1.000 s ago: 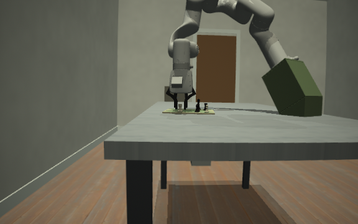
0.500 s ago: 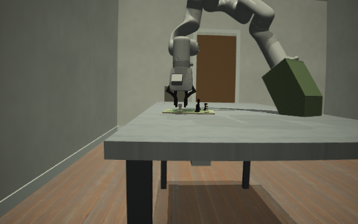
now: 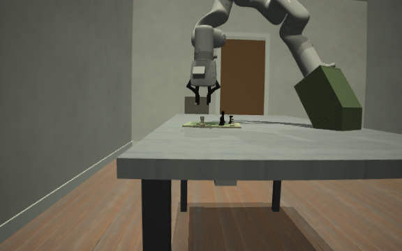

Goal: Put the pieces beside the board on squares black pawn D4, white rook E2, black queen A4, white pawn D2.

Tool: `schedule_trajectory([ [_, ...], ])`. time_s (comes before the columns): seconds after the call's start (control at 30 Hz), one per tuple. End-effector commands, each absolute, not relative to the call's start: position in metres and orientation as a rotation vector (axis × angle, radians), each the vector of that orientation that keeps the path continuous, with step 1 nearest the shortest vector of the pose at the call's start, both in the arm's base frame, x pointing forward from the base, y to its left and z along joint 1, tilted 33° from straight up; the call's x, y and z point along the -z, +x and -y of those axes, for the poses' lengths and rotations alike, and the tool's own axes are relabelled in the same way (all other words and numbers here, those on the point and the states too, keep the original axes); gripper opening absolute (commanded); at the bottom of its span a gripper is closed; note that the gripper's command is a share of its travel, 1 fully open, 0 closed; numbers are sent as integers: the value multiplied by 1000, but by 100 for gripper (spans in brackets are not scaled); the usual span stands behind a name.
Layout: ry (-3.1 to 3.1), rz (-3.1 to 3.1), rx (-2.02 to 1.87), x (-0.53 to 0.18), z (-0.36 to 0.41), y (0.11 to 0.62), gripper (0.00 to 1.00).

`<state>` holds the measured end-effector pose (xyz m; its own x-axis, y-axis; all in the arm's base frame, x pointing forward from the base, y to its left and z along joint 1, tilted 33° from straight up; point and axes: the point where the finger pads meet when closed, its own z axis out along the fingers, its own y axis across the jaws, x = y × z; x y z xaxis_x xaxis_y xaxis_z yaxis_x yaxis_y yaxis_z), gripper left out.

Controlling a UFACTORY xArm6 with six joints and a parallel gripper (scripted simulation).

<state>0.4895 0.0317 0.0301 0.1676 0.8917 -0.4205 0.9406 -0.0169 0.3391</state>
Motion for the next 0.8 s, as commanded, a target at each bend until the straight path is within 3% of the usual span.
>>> schedule_trajectory([
  [0.0,1910,-1727,118,-43,-38,486,34],
  [0.2,1910,-1727,118,-48,-40,484,34],
  [0.23,1910,-1727,118,-48,-40,484,100],
  [0.77,1910,-1727,118,-48,-40,484,100],
])
